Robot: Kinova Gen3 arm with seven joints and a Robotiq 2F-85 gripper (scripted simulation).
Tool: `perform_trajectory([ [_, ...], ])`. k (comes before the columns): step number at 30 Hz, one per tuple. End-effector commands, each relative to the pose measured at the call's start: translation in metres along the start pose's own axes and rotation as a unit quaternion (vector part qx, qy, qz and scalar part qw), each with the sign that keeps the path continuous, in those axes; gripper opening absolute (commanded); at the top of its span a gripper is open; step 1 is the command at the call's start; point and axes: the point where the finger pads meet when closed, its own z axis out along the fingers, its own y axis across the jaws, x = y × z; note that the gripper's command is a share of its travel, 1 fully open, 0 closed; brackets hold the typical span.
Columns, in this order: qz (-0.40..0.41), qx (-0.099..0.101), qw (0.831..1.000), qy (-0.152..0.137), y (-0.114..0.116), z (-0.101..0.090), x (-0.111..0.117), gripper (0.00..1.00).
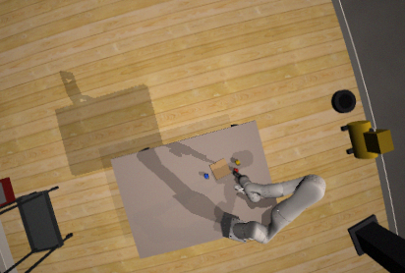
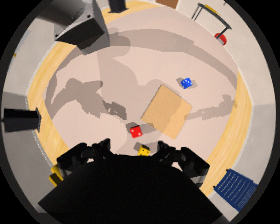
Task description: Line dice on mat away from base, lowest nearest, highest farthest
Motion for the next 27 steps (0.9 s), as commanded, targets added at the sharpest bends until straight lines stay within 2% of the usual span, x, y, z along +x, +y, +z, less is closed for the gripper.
perform_trajectory([
  [1, -0.061, 0.001, 0.998, 0.001, -0.002, 0.002, 0.003, 1.0],
  [5, -0.134, 0.001, 0.991, 0.001, -0.002, 0.004, 0.003, 1.0],
  [7, -0.134, 0.001, 0.991, 0.001, -0.002, 0.004, 0.003, 1.0],
  [11, -0.207, 0.001, 0.978, 0.001, -0.002, 0.006, 0.003, 1.0],
  [16, -0.296, 0.0, 0.955, 0.001, -0.002, 0.009, 0.003, 1.0],
  [22, -0.396, 0.0, 0.918, 0.0, -0.002, 0.012, 0.003, 1.0],
  [24, -0.396, 0.0, 0.918, 0.0, -0.002, 0.012, 0.003, 1.0],
  [27, -0.443, -0.001, 0.896, 0.0, -0.002, 0.014, 0.003, 1.0],
])
